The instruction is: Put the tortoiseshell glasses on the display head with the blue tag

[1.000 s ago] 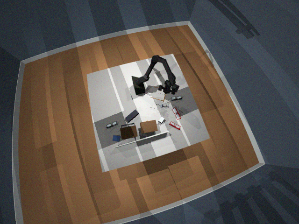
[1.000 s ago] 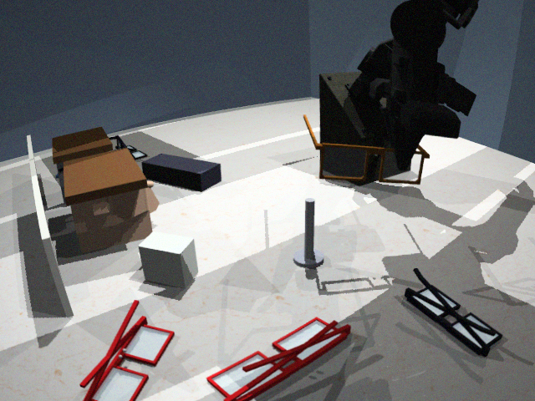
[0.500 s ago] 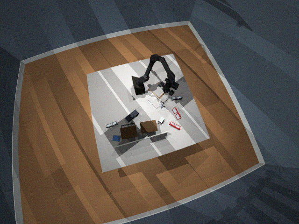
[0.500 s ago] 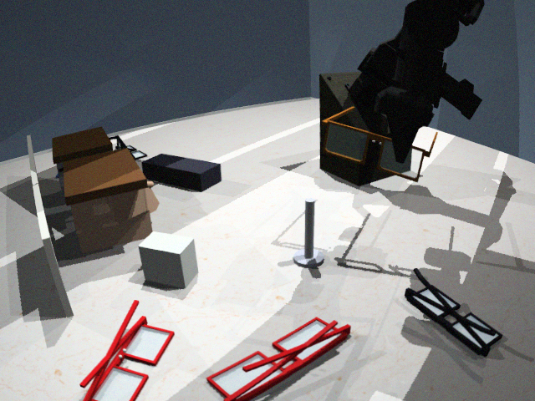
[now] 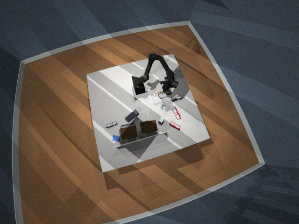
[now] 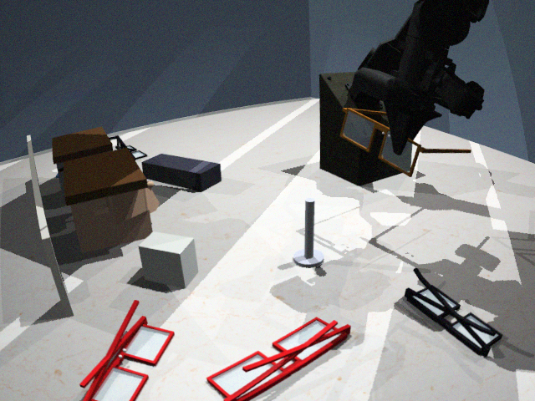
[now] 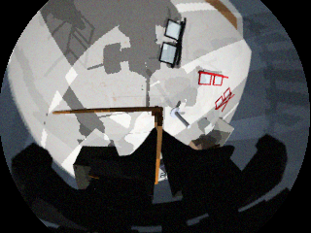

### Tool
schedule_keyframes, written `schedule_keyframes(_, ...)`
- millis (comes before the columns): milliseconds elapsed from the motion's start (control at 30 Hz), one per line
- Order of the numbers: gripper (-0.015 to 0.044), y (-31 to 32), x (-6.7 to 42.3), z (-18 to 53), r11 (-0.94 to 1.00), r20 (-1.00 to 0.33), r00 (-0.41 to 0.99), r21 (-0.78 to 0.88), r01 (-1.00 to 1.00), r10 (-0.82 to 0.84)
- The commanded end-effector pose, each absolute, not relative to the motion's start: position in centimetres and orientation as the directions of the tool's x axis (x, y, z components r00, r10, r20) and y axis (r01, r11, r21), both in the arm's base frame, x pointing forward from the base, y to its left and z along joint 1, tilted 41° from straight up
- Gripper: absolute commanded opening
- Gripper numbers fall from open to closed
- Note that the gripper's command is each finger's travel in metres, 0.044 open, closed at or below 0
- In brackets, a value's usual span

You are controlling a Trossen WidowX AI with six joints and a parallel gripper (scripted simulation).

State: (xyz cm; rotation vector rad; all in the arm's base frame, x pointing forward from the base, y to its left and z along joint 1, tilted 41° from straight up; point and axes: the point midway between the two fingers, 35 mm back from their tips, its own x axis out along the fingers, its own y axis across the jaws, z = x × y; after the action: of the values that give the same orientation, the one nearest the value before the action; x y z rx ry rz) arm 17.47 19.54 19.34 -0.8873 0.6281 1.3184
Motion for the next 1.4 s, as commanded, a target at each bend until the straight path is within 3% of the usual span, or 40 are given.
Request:
schedule_keyframes(0, 0.0000, 19.1, 17.2, 19.5, 0.138, -0.820, 0.193, -0.140, -0.980, 0.539)
schedule_keyframes(367, 0.0000, 18.4, 16.8, 19.5, 0.450, -0.824, 0.242, 0.018, -0.893, 0.512)
schedule_keyframes(767, 0.0000, 17.5, 16.4, 19.6, 0.724, -0.824, 0.295, 0.187, -0.664, 0.484)
schedule_keyframes(1367, 0.0000, 16.1, 15.9, 19.7, 0.896, -0.814, 0.376, 0.416, -0.153, 0.442)
